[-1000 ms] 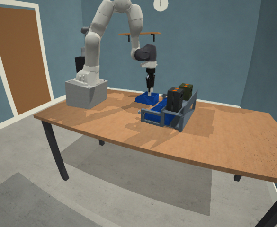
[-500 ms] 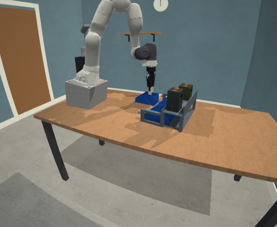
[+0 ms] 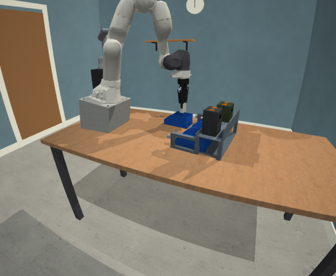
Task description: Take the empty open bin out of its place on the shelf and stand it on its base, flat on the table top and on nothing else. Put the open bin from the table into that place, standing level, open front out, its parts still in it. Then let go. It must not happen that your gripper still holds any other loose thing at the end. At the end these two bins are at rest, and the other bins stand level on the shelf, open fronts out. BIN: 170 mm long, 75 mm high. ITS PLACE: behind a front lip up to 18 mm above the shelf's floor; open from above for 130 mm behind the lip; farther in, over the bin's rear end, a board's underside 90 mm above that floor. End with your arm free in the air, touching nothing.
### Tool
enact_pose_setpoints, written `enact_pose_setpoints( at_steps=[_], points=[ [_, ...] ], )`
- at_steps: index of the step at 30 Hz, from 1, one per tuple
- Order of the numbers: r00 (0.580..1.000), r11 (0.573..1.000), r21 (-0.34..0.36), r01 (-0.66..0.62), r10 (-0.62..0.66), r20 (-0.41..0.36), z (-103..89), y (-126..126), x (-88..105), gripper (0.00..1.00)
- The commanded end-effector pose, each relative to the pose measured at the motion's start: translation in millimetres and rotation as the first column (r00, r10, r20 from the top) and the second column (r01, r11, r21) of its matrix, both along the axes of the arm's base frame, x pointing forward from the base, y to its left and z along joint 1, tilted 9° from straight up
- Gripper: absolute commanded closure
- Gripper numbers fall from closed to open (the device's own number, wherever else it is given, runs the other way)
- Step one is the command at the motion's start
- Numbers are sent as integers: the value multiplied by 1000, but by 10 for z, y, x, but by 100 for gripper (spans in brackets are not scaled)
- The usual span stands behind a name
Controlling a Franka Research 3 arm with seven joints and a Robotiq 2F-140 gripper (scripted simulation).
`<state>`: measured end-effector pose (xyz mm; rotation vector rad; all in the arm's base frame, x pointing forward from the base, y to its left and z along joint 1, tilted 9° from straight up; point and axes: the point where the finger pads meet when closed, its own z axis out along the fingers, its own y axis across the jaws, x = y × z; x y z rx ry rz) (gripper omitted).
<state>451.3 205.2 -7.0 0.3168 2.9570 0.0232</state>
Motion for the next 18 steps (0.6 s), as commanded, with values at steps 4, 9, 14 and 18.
enact_pose_setpoints(
  at_steps=[4, 9, 14, 18],
  points=[
    [1000, 1000, -6, -3, 3, -8, 94, -12, -48, 85],
    [1000, 1000, -6, -3, 3, -8, 184, -11, -63, 85],
    [1000, 1000, -6, -3, 3, -8, 239, -10, -72, 85],
    [1000, 1000, -6, -3, 3, -8, 312, -10, -83, 85]
  ],
)
